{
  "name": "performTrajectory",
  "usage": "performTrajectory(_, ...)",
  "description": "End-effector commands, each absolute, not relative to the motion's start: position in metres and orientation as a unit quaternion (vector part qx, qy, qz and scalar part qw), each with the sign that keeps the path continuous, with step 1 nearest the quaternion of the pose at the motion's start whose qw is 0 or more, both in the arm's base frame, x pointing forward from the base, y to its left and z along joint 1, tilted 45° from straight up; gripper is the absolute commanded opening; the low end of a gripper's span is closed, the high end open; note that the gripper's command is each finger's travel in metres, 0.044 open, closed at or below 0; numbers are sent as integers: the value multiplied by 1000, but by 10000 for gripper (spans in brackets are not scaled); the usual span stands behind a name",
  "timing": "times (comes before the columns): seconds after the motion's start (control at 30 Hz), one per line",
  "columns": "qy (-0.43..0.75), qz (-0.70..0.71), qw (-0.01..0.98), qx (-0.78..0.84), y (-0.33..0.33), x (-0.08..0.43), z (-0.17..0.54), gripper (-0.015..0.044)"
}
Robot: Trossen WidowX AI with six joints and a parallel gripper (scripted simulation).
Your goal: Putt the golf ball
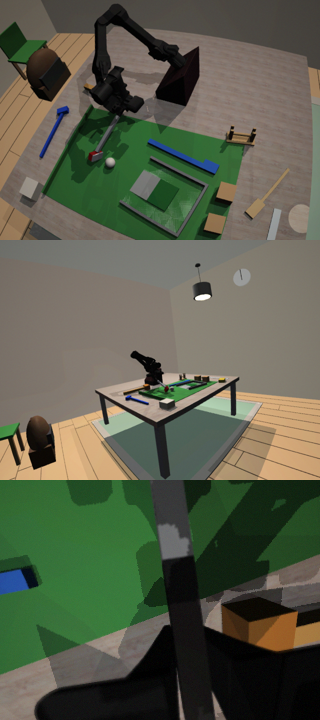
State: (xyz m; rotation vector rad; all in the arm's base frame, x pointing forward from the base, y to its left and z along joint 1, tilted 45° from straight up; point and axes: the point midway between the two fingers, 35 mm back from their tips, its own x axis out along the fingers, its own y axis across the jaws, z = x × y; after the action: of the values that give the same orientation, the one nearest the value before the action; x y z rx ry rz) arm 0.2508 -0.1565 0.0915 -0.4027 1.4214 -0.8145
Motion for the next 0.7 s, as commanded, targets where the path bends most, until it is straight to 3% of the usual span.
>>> performTrajectory(0.0,628,-361,666,-179,-162,250,97,0)
performTrajectory(0.47,633,-360,661,-182,-175,244,105,0)
performTrajectory(0.67,633,-355,665,-176,-120,271,49,0)
